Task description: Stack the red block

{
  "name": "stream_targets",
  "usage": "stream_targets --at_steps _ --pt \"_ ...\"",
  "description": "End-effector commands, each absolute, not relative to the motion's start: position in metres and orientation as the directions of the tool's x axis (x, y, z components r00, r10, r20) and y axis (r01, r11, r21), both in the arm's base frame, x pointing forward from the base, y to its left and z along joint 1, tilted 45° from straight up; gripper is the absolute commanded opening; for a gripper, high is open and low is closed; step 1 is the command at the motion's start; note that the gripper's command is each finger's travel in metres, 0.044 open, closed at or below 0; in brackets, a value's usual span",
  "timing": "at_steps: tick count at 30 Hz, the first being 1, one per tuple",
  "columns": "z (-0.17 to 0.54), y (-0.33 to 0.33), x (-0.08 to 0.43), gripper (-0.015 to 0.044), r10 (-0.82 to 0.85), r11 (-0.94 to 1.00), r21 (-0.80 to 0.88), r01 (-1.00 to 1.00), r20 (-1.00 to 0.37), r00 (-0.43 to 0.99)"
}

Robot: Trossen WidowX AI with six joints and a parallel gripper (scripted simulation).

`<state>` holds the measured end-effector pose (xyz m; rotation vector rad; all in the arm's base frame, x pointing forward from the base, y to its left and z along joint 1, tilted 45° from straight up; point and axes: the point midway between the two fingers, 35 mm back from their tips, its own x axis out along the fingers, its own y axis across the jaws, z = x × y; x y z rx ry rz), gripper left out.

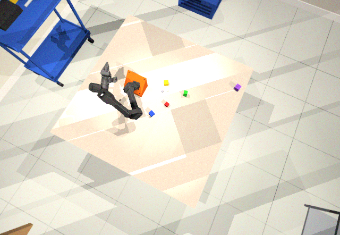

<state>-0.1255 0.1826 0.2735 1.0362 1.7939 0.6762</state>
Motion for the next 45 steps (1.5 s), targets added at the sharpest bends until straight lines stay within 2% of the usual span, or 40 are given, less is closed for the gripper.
stream_targets --at_steps 1,5,22,34,45 --pt "0.267 0.197 -0.114 0.044 0.872 0.487 0.818 0.305 -0.475 -0.12" --pt "0.259 0.206 -0.11 0.044 0.857 0.514 0.829 0.222 -0.508 -0.085" --pt "0.223 0.257 -0.028 0.044 0.696 0.659 0.75 0.047 -0.633 0.338" --pt "0.196 0.268 0.046 0.044 0.46 0.82 0.572 0.036 -0.695 0.553" --pt "0.171 0.257 0.117 0.044 0.192 0.934 0.341 0.109 -0.733 0.653"
